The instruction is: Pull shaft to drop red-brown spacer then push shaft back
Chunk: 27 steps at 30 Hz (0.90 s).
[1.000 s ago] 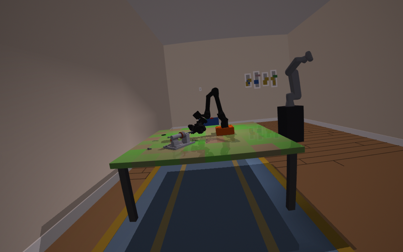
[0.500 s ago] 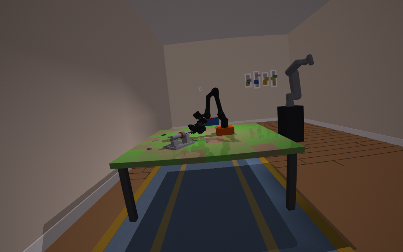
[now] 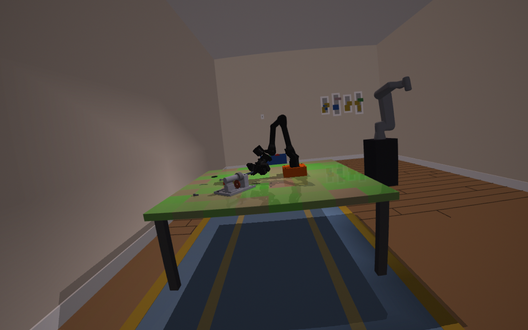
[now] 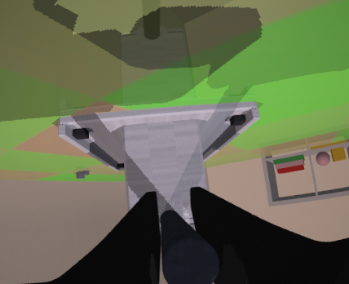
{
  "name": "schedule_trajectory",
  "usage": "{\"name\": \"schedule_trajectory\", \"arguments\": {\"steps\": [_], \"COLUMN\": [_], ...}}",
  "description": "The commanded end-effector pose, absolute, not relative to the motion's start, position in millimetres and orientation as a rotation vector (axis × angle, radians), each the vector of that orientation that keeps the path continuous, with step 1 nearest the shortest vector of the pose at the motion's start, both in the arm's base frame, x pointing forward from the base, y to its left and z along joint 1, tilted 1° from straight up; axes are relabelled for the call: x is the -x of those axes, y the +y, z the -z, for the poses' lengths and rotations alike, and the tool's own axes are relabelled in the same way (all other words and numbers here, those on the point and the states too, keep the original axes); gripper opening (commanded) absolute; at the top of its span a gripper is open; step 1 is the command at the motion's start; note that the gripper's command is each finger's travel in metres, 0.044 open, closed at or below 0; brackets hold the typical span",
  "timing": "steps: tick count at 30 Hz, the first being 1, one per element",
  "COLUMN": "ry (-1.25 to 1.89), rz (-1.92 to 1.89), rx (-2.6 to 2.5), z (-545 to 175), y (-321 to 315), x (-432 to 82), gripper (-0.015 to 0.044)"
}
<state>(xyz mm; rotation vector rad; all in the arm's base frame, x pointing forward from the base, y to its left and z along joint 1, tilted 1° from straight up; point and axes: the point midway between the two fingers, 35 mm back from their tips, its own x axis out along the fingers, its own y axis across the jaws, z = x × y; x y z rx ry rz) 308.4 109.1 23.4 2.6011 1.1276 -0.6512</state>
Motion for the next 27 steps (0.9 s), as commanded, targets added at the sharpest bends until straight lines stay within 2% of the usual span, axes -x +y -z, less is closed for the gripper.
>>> {"name": "schedule_trajectory", "arguments": {"steps": [1,27], "ry": [1.128,1.127], "rz": [0.651,0.650], "rx": [-2.601,-2.599], "z": [-23.4,-23.6], "y": [109.1,111.5], "x": [-308.4,-310.4], "gripper": [0.0000,0.0000]}}
